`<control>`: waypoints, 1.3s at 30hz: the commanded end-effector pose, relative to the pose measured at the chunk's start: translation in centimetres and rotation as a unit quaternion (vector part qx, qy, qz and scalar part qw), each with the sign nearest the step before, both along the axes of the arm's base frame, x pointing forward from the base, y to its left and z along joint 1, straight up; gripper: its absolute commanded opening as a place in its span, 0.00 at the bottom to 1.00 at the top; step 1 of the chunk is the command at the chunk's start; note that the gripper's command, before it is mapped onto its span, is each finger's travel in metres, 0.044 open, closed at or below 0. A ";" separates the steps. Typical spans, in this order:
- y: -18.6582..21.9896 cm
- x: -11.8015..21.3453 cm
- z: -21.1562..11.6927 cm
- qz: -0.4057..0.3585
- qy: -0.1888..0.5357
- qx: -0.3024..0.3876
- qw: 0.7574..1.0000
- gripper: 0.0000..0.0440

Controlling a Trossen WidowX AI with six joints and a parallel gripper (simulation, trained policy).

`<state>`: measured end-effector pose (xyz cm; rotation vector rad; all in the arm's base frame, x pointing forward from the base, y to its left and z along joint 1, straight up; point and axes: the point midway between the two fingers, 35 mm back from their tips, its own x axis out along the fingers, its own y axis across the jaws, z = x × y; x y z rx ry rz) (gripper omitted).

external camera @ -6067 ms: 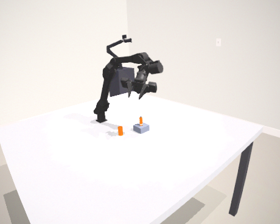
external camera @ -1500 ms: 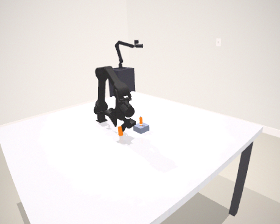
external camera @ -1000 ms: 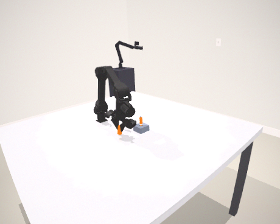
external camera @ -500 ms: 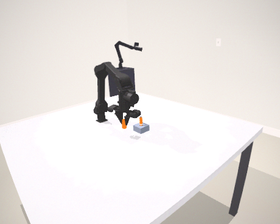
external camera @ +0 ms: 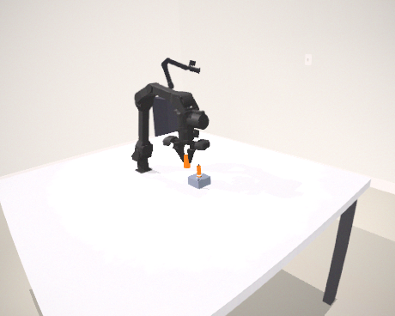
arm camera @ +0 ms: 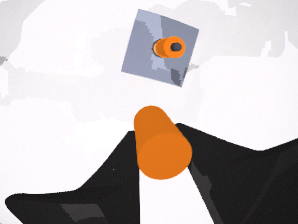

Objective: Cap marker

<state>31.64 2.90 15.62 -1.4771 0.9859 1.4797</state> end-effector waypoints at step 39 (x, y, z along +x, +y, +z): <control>6.0 0.4 -1.0 -0.005 0.035 0.006 0.999 0.02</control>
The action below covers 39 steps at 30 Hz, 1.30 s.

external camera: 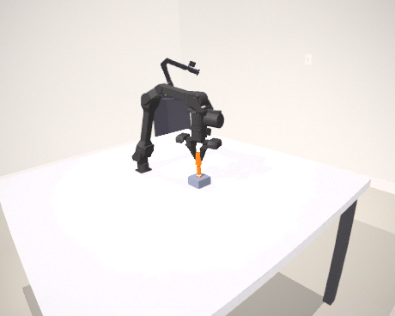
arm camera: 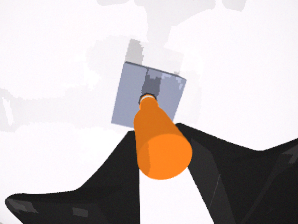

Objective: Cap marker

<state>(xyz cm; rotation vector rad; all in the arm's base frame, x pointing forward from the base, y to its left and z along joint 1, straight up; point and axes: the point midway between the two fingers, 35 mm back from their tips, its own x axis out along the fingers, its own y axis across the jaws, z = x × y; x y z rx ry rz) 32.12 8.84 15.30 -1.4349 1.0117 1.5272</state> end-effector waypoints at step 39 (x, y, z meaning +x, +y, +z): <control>-0.2 -0.7 -6.7 0.041 0.036 0.002 0.998 0.24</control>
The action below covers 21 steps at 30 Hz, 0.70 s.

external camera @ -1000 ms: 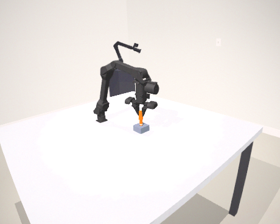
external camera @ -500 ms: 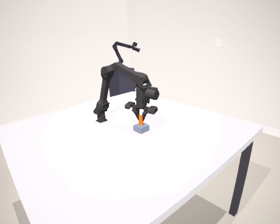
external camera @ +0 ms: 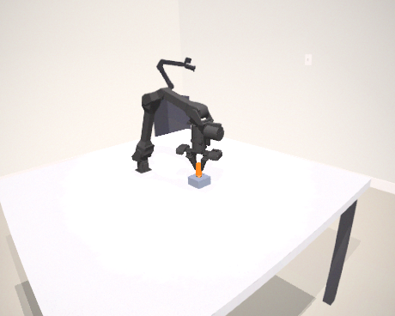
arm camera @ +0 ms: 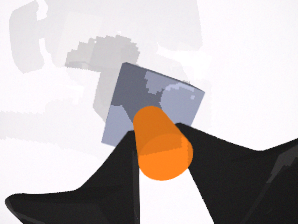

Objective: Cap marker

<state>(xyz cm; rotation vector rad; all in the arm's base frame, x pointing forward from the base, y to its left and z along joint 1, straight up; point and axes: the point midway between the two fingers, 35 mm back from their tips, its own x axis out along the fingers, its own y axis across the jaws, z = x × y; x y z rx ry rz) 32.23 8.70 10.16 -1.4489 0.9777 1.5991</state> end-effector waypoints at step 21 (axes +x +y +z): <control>-0.3 -1.4 -2.4 0.038 0.022 -0.009 0.999 0.39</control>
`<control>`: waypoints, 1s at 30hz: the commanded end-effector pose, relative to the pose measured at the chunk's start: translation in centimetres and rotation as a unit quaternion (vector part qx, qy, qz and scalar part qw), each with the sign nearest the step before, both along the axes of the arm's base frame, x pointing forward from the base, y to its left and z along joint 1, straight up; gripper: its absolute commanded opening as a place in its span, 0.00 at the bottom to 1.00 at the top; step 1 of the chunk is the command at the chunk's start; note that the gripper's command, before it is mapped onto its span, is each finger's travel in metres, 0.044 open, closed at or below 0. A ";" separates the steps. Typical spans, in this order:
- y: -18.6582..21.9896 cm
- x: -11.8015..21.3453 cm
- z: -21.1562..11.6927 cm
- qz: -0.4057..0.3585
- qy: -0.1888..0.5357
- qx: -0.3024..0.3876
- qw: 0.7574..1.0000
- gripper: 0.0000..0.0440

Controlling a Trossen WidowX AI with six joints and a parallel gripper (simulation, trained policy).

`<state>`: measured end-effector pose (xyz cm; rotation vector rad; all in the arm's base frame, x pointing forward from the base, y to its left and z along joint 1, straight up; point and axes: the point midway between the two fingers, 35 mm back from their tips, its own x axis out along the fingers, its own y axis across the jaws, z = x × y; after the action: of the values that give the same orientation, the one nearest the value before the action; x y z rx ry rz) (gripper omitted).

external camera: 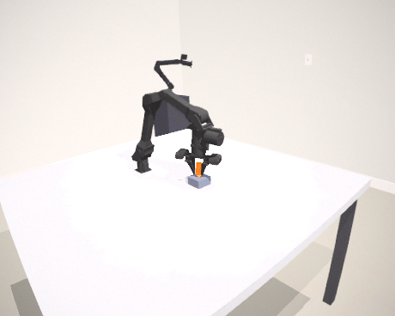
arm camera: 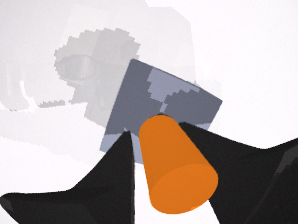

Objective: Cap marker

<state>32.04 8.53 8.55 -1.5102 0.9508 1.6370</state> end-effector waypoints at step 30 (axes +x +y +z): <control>1.5 -0.6 5.9 0.015 -0.068 0.065 0.995 1.00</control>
<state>31.29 9.93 13.23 -1.5182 0.7741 1.5791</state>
